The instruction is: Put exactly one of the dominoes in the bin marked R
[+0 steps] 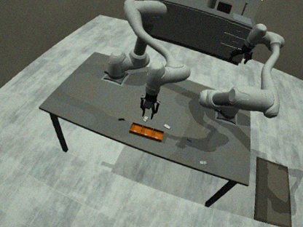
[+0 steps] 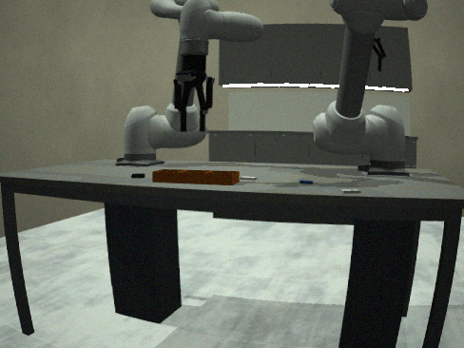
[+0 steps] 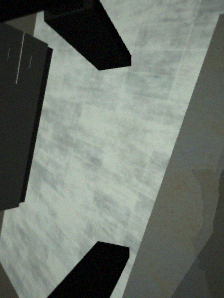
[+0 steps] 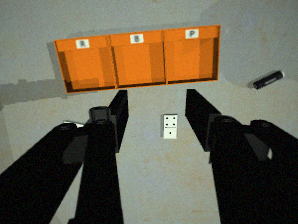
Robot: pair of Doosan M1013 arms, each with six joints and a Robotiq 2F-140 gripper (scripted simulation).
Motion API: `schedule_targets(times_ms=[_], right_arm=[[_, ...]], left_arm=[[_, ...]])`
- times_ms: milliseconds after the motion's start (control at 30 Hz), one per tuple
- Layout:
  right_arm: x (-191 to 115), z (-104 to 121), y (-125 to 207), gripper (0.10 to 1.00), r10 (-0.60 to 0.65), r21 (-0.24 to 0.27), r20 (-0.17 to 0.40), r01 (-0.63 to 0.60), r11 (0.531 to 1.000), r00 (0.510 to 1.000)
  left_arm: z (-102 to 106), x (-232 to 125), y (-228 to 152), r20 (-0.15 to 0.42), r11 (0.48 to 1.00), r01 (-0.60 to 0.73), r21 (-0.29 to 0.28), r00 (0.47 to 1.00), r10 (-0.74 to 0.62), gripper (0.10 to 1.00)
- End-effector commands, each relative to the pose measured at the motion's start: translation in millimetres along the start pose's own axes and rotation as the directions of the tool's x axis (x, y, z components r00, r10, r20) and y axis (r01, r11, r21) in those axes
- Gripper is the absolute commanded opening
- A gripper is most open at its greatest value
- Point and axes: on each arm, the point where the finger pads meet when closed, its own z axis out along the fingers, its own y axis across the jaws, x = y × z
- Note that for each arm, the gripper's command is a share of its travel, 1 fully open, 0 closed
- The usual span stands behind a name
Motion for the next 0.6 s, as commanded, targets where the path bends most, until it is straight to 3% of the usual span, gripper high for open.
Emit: schedule_targets(times_ms=[0,333,567], right_arm=[[-18,14,6,0.321,0.000,0.002,-0.002,0.000,1.000,1.000],[-79,66,27,0.321,0.000,0.002,-0.002,0.000,1.000,1.000],[-100,81,35,0.321,0.000,0.002,-0.002,0.000,1.000,1.000]], left_arm=[[0,0,0,0.000,1.000,0.000,0.000,1.000,0.000,1.000],[0,0,0,0.000,1.000,0.000,0.000,1.000,0.000,1.000],[0,0,0,0.000,1.000,0.000,0.000,1.000,0.000,1.000]])
